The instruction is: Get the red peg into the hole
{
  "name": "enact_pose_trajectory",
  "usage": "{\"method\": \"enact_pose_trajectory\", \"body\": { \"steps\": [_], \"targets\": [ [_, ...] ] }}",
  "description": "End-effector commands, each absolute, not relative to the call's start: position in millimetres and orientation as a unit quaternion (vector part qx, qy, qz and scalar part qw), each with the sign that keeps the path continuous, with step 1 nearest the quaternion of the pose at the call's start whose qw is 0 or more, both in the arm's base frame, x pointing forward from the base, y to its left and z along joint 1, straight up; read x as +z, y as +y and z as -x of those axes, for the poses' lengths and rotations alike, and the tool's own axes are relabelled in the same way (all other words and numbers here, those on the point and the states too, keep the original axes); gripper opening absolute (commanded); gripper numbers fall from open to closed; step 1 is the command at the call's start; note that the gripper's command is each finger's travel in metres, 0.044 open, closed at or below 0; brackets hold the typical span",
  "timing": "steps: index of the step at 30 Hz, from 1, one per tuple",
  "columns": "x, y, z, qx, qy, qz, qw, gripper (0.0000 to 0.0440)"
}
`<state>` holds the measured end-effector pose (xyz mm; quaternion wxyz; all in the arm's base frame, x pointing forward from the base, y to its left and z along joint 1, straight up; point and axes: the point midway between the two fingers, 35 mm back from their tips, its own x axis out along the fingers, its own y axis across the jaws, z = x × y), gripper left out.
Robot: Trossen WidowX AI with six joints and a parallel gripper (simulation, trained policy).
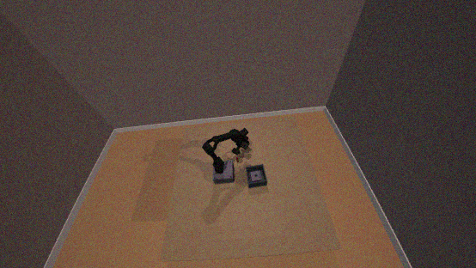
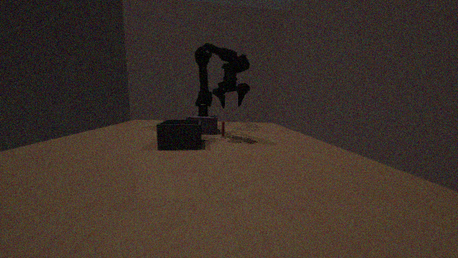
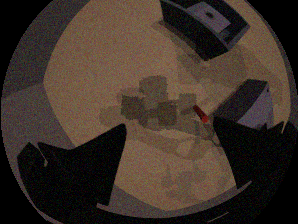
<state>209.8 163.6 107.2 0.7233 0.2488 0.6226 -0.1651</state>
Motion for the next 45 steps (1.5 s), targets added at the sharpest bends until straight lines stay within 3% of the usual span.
{"method": "enact_pose_trajectory", "body": {
  "steps": [1, 14, 32, 36, 45],
  "targets": [
    [90, 146, -197, -0.219, 0.633, -0.242, 0.702, 0.0439],
    [43, 121, -176, -0.327, 0.632, -0.251, 0.656, 0.0422],
    [-24, 122, -170, -0.347, 0.602, -0.301, 0.653, 0.0402],
    [-33, 121, -164, -0.354, 0.602, -0.306, 0.647, 0.0333],
    [-36, 123, -160, -0.357, 0.622, -0.299, 0.63, 0.0113]
  ]
}}
